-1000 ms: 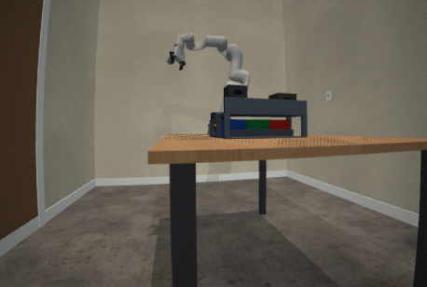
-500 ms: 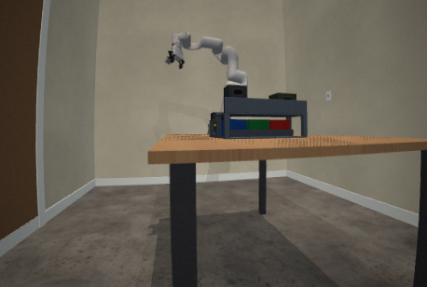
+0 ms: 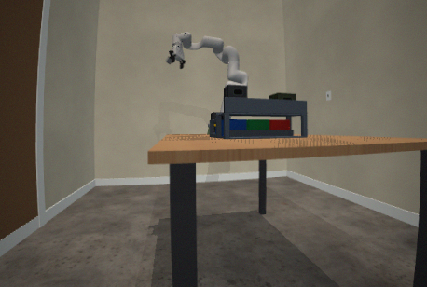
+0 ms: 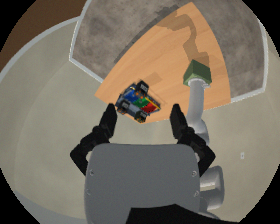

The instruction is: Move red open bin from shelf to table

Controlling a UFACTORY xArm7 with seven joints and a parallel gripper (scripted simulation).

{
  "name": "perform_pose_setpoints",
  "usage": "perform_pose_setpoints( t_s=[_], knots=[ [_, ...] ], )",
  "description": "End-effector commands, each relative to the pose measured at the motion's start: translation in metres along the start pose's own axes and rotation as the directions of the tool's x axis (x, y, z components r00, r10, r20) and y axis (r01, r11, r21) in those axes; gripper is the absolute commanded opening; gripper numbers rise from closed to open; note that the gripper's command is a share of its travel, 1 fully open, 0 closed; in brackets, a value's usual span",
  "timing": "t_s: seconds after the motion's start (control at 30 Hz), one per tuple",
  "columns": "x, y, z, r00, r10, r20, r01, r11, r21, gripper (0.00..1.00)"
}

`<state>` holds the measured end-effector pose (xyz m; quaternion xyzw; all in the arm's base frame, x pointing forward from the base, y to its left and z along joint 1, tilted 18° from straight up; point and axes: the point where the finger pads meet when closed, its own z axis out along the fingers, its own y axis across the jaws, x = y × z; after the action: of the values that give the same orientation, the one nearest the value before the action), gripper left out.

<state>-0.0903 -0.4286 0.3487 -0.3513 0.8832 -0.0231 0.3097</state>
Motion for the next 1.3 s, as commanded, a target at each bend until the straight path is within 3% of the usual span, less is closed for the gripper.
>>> perform_pose_setpoints(
  t_s=[0.0, 1.27],
  knots=[
    [-0.0002, -0.0006, -0.0011, 1.000, -0.001, -0.003, 0.001, 1.000, 0.001, 1.00],
    [-0.0050, 0.0008, 0.0008, 1.000, -0.001, -0.003, 0.001, 1.000, 0.001, 1.00]
  ],
)
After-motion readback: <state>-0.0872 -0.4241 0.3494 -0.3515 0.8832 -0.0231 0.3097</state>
